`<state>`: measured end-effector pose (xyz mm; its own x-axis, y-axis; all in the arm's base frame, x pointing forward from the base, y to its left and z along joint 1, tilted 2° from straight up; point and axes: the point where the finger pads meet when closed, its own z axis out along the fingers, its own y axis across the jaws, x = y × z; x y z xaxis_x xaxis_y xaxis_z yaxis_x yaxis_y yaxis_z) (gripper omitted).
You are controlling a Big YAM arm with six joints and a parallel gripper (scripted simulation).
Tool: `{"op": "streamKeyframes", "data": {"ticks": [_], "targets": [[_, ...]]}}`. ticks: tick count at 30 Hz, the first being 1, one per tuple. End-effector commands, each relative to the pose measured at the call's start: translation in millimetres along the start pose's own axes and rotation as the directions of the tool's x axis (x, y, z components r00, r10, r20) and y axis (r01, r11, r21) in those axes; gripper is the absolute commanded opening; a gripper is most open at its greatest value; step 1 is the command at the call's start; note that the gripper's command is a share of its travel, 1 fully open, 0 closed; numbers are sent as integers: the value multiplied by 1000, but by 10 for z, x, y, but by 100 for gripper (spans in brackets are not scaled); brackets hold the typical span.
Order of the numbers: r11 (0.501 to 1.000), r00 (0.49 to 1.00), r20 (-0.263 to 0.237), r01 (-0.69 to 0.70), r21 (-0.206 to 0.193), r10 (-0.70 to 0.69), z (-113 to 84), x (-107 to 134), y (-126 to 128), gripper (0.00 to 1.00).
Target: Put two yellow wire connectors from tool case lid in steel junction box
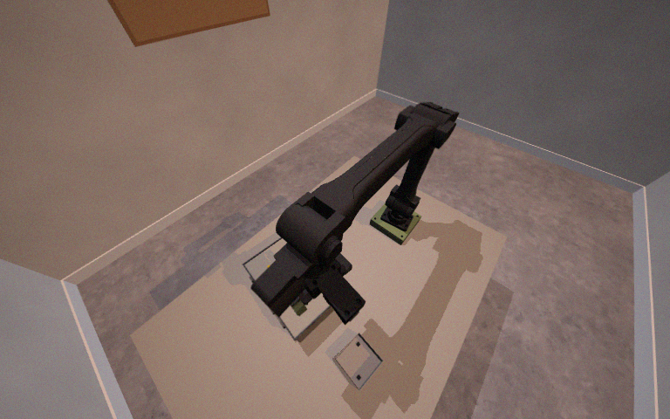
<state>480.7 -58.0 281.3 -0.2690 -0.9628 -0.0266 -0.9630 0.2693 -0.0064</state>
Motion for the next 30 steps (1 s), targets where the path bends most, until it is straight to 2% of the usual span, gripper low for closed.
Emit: {"op": "streamKeyframes", "data": {"ticks": [1,2,30], "targets": [[998,1000,9,24,58,-25,-287,-54,-116,100],[998,1000,9,24,58,-25,-287,-54,-116,0],[998,1000,9,24,58,-25,-287,-54,-116,0]]}}
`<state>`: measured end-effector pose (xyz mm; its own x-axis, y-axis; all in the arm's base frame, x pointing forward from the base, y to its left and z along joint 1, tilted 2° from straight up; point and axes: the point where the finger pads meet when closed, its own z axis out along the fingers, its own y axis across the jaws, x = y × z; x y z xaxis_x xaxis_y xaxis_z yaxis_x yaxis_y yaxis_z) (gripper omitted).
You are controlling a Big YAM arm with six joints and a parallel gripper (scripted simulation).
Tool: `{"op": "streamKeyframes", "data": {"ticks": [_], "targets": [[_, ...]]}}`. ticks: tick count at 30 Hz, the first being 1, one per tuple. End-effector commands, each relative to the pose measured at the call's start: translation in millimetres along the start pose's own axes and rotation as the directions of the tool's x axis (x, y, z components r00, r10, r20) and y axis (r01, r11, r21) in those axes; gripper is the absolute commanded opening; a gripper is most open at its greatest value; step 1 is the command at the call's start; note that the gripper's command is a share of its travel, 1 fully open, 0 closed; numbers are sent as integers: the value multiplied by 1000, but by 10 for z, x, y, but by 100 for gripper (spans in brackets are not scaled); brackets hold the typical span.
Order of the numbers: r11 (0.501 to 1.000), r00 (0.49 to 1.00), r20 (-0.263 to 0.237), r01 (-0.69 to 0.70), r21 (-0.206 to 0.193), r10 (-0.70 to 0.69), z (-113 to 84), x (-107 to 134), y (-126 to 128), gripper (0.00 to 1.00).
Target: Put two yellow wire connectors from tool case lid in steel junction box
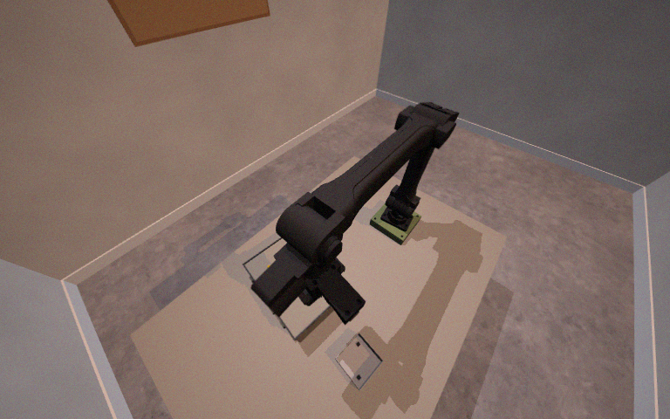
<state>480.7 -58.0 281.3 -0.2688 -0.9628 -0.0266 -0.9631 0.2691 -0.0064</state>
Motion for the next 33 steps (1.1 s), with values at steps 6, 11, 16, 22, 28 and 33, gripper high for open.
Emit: {"op": "streamKeyframes", "data": {"ticks": [6,11,16,22,28,33], "targets": [[998,1000,9,21,58,-22,-284,-43,-117,28],[988,990,14,-142,55,142,64,450,-82,28],[965,966,15,-259,45,259,349,802,-10,28],[903,904,18,-427,38,427,743,1320,152,28],[803,804,24,-595,40,594,1120,1835,435,28],[784,785,26,-620,40,619,1186,1903,493,28]]}}
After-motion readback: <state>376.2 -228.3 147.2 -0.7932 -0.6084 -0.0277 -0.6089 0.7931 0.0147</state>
